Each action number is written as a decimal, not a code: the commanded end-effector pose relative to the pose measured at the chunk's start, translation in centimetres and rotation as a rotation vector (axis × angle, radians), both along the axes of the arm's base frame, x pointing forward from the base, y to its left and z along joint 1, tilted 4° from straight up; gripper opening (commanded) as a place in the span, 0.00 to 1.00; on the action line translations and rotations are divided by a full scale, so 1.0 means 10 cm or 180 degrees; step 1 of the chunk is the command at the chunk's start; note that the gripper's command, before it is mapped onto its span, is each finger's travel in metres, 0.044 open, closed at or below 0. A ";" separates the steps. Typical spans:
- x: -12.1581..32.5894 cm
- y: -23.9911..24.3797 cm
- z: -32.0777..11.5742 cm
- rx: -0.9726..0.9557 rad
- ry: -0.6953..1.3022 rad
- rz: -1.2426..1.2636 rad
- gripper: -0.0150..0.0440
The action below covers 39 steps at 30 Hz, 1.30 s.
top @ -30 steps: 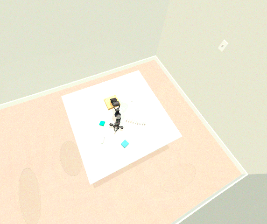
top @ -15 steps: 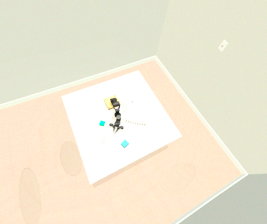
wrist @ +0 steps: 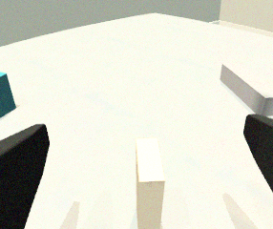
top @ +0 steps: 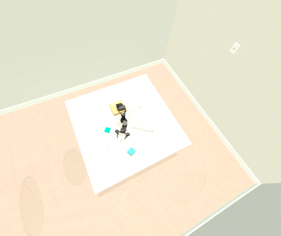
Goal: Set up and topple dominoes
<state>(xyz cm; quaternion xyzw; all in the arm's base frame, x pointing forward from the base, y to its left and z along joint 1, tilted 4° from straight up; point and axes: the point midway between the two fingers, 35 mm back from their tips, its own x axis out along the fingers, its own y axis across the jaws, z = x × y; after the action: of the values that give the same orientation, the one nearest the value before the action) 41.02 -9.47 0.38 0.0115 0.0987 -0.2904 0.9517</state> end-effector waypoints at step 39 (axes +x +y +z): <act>0.81 -0.22 0.40 -0.1065 0.4184 0.2969 1.00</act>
<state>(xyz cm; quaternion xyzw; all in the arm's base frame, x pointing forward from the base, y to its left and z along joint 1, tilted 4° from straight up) 51.70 -10.87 2.23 -0.2945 0.4797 -0.0233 0.8262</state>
